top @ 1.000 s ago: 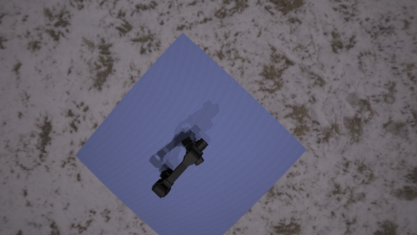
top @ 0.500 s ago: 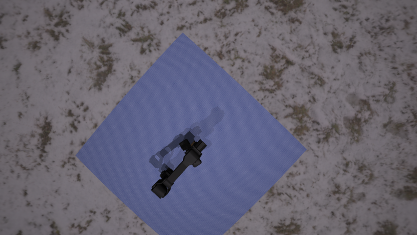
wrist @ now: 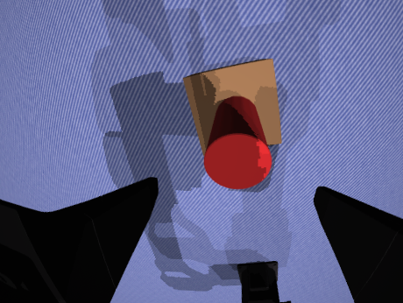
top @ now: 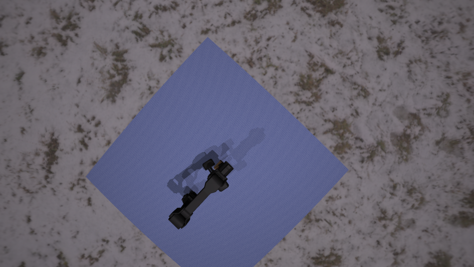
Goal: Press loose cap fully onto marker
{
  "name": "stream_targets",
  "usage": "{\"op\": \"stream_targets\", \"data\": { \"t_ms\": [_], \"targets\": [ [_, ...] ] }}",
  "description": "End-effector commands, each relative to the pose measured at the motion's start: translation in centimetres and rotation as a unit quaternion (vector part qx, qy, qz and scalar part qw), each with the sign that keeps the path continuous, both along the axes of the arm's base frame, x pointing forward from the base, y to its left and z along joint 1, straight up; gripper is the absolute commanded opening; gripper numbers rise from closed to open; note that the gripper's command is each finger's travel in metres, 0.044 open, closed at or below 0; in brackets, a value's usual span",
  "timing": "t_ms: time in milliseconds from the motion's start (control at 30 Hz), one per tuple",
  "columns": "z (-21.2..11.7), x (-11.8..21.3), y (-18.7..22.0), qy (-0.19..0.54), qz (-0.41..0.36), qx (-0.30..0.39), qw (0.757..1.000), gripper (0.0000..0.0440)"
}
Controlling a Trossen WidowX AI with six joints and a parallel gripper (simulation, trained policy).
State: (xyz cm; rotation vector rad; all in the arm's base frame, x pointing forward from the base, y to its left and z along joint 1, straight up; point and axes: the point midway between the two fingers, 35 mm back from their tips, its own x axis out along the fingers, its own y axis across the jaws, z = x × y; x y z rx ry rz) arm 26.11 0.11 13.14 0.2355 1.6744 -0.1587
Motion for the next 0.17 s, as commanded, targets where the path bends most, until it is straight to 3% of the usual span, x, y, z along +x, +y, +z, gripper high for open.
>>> {"op": "stream_targets", "data": {
  "t_ms": [0, 133],
  "targets": [
    [1.02, 0.20, 0.00, -0.016, 0.002, 0.003, 1.000, 0.0440],
    [1.91, 0.28, -0.09, -0.031, 0.006, 0.003, 1.000, 0.0440]
  ]
}}
